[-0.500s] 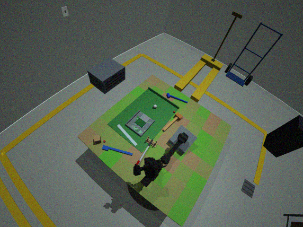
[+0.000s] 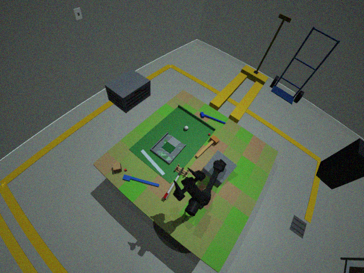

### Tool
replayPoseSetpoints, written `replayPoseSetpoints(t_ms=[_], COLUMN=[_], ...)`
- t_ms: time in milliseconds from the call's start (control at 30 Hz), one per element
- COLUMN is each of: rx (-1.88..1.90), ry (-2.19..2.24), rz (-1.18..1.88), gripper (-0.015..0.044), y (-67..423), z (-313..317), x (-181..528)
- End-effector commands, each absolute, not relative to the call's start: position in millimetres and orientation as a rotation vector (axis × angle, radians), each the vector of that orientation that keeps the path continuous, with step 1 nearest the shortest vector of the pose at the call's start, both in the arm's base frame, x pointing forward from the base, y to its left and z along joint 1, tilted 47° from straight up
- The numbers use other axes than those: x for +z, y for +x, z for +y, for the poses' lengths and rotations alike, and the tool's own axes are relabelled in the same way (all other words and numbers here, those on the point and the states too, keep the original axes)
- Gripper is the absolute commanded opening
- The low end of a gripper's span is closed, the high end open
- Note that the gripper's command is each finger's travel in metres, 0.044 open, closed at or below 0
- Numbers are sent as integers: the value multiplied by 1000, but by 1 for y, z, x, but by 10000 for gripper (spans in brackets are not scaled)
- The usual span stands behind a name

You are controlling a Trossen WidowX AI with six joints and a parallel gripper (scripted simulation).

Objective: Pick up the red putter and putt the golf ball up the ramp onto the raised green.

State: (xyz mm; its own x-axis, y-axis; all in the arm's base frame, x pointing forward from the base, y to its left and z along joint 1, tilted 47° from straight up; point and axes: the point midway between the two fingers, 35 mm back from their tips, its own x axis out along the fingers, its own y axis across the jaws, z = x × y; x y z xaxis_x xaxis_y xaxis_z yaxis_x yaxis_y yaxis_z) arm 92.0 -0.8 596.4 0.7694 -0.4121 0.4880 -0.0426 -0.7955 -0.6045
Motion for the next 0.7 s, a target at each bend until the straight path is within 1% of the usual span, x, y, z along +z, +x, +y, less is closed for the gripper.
replayPoseSetpoints(t_ms=[0,133,300,533,667], rx=[-546,-278,31,484,731], ry=[-2178,-1986,-1747,-1391,-1193], rz=[120,-48,-194,-309,-328], gripper=[440,440,440,440,440], y=[135,179,227,277,290], z=[-41,-53,-41,13,53], x=[562,525,476,398,352])
